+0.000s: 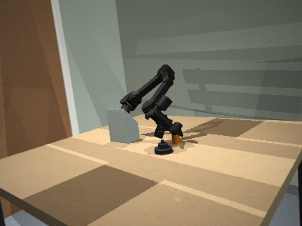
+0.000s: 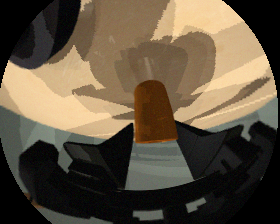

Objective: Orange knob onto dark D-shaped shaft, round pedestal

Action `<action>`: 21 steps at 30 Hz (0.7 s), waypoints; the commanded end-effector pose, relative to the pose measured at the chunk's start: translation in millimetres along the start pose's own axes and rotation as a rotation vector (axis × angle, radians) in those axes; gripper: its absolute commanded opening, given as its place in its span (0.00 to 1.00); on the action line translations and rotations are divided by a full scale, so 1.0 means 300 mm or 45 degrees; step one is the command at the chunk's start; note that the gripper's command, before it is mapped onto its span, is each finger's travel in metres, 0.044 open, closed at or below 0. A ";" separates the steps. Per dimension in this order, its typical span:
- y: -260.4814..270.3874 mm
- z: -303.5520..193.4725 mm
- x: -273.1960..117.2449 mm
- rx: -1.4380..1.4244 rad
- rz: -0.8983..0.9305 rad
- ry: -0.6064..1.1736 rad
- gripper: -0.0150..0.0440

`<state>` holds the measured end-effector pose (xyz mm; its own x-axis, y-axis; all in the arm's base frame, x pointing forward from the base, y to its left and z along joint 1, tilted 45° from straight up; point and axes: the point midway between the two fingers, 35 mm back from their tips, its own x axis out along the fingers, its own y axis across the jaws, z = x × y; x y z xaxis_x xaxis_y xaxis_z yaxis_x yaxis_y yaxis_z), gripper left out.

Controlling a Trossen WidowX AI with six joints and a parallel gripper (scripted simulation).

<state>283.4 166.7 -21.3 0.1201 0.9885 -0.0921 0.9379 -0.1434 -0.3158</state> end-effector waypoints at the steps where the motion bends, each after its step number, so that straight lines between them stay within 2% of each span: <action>1: 0.001 -0.001 0.000 0.000 0.001 0.001 0.69; 8: 0.001 -0.001 0.000 0.000 0.001 0.001 1.00; 21: 0.060 -0.002 -0.055 -0.007 0.004 -0.052 1.00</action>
<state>289.3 158.6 -30.3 0.1107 0.9859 -0.1253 0.9323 -0.1467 -0.3306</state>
